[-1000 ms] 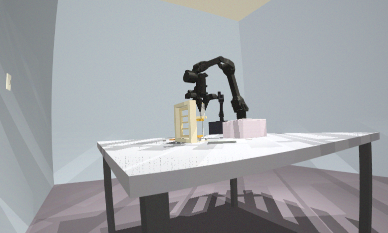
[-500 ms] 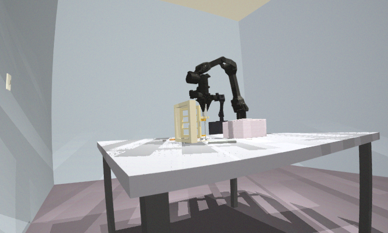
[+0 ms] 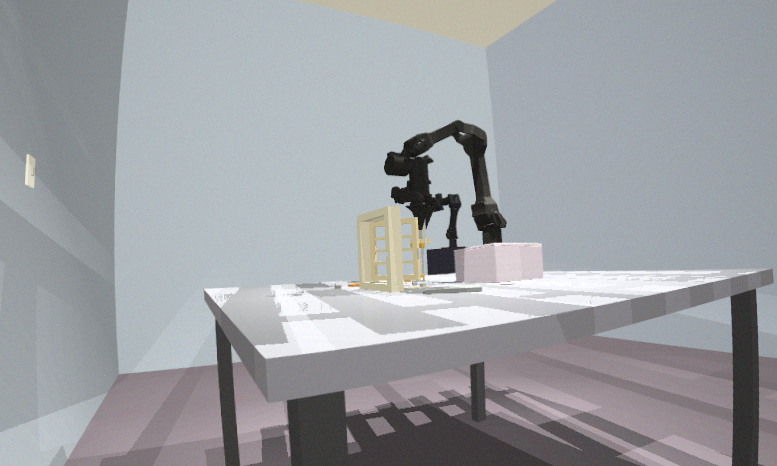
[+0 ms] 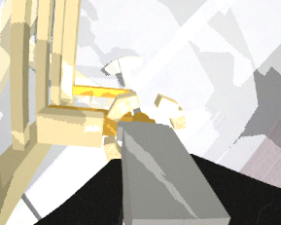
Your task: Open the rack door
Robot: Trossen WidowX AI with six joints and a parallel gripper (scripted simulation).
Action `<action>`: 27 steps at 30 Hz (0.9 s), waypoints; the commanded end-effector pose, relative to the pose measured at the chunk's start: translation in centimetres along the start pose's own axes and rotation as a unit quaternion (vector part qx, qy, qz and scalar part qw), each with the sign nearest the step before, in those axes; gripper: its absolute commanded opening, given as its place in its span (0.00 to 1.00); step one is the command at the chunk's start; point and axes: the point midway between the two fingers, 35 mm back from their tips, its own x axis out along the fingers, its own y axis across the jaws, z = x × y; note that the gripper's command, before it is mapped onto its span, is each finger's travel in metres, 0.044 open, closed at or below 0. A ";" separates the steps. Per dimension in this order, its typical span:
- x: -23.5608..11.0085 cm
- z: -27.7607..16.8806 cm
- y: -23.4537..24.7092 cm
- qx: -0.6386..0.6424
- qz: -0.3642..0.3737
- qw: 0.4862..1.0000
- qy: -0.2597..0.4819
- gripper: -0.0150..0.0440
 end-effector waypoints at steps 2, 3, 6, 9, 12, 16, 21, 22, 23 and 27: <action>0.1 0.3 -0.9 -0.046 0.002 0.999 -0.004 0.29; 0.1 0.4 -1.1 -0.054 0.002 0.999 -0.004 0.29; 0.1 0.6 -1.7 -0.076 0.002 0.997 -0.004 0.29; 0.1 0.8 -2.3 -0.098 0.002 0.995 -0.004 0.29; 0.1 1.0 -2.9 -0.120 0.001 0.993 -0.004 0.29; 0.1 1.4 -3.7 -0.146 0.001 0.989 -0.004 0.29; 0.1 1.9 -4.6 -0.180 0.000 0.984 -0.005 0.29; 0.1 2.0 -4.7 -0.186 0.000 0.983 -0.005 0.29; 0.1 2.1 -4.9 -0.193 0.000 0.981 -0.005 0.29; 0.1 2.5 -5.6 -0.219 0.000 0.976 -0.005 0.29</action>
